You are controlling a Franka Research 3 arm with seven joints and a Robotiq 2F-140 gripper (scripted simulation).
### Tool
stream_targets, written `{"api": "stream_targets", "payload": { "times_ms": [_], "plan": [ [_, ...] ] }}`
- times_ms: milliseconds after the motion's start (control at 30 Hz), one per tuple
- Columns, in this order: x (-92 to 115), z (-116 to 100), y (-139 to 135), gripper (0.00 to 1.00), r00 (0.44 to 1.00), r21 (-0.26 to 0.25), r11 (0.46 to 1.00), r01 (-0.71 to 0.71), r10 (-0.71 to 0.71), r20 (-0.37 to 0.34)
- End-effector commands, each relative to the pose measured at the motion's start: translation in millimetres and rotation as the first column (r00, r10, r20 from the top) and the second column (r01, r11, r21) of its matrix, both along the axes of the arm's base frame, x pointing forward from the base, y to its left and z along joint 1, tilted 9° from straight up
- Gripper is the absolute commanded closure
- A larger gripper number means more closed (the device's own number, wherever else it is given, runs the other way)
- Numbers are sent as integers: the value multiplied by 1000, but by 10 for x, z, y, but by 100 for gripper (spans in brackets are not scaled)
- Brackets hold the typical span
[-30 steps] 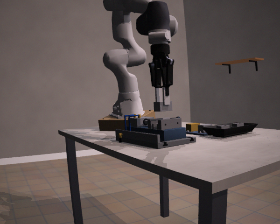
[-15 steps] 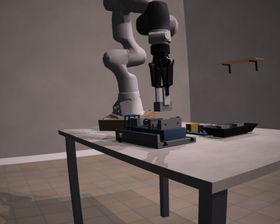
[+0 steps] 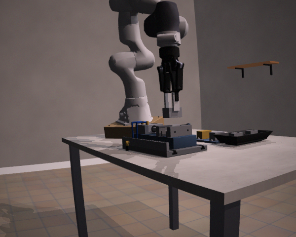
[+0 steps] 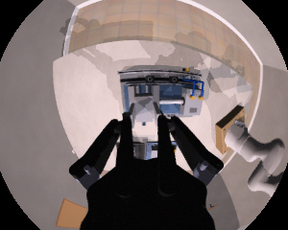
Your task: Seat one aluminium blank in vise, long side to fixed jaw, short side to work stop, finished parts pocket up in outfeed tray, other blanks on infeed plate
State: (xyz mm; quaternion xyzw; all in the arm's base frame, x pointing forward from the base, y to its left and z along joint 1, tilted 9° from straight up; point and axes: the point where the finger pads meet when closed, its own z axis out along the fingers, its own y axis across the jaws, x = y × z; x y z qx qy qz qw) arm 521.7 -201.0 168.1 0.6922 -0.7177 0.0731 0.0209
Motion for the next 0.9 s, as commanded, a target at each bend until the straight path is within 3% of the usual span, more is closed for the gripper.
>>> {"api": "stream_targets", "payload": {
  "times_ms": [0,867],
  "plan": [
    [0,12,-20,100,1000,2,1000,2,-2,1],
    [-2,12,-26,100,1000,2,1000,9,-9,2]
  ]
}}
